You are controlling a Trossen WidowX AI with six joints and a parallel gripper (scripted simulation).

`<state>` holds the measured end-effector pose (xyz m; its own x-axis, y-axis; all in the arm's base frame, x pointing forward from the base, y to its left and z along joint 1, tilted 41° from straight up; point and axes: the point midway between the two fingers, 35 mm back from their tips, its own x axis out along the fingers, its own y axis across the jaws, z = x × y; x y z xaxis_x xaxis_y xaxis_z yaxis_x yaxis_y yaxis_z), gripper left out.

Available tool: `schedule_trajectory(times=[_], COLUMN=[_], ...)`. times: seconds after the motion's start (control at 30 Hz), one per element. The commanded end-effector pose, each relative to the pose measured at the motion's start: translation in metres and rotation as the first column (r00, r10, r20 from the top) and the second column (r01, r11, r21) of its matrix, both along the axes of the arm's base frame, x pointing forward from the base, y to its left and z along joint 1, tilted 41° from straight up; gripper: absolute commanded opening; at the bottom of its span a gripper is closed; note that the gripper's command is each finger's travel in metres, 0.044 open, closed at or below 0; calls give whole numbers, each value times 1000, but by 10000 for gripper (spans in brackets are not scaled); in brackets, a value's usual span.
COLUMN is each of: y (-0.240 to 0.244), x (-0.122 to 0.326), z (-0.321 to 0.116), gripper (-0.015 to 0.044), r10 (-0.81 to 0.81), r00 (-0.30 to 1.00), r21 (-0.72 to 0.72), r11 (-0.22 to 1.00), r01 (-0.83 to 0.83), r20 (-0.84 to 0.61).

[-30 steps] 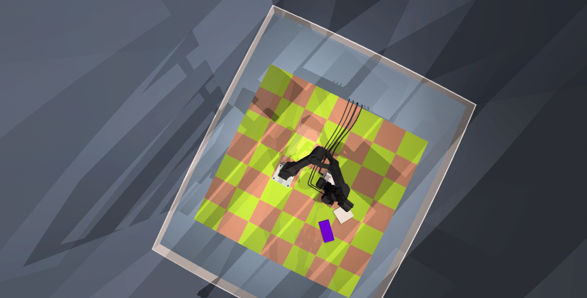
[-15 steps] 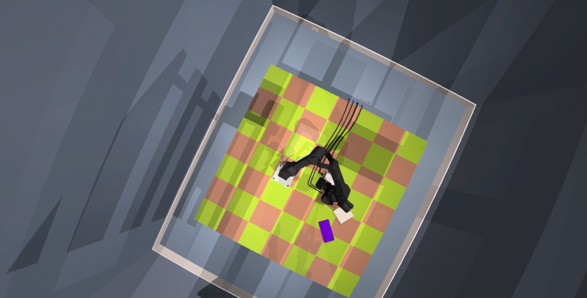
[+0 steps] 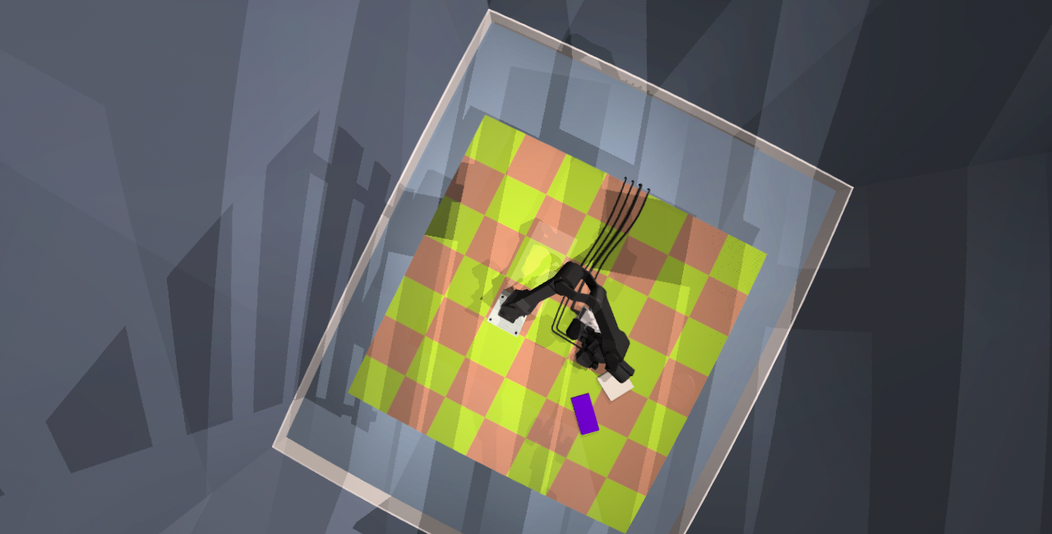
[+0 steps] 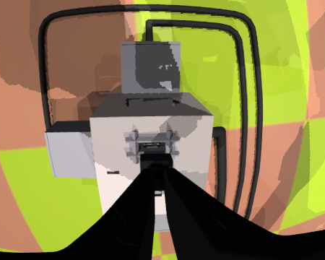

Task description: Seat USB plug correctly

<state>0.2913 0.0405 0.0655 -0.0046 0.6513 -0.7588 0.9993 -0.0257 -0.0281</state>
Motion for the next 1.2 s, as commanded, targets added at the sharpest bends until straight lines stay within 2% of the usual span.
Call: schedule_trajectory(times=[0.0, 0.67, 1.17], y=[-2, -9, -8], x=[1, 1, 0], z=[3, 10, 9], gripper=[0, 0, 0], r10=[4, 13, 281], r00=[1000, 1000, 929], r21=[-5, -3, -34], r11=[1000, 1000, 959], r01=[-4, -13, -282], r20=[8, 13, 242])
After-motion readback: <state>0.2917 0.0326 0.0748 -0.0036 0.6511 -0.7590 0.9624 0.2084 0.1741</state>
